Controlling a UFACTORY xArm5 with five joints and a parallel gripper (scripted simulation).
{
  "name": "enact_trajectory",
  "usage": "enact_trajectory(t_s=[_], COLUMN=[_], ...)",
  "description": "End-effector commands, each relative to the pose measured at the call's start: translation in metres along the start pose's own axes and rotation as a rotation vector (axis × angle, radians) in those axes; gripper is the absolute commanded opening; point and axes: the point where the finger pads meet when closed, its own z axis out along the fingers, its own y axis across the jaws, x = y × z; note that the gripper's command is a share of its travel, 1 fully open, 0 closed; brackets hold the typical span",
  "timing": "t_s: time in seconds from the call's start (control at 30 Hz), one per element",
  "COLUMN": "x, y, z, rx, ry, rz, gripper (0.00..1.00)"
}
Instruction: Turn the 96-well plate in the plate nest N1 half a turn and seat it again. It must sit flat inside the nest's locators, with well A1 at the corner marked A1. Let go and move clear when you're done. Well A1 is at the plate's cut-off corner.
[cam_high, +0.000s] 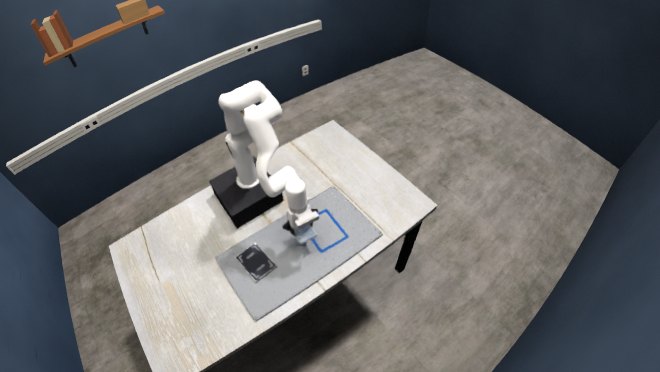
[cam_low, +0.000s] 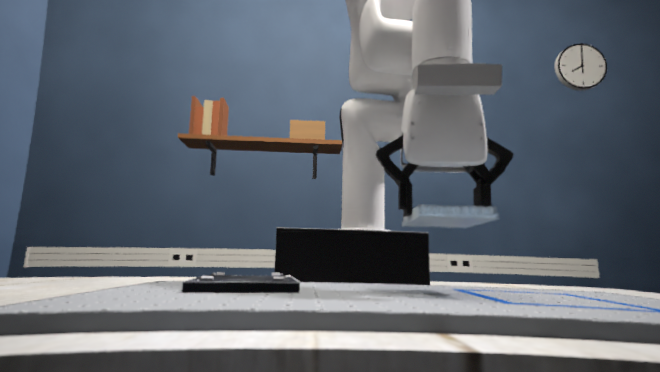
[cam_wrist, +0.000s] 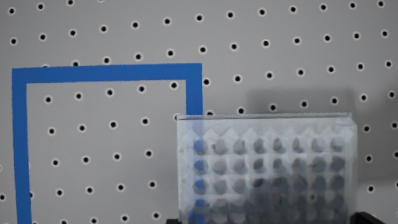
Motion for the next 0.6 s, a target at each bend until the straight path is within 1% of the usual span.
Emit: enact_trajectory(t_s=[0.0,0.33,0.4,0.57], x=[0.002,0.003,0.003,0.004], y=[-0.012,-0.045,-0.045,-0.062], z=[-0.001,0.000,0.000,0.001], rx=[0.006,0.006,0.006,0.007], ry=[0.003,0.003,0.003,0.003], rz=[-0.001,-0.001,-0.001,-0.001], gripper=[0.00,0.00,0.00,0.00])
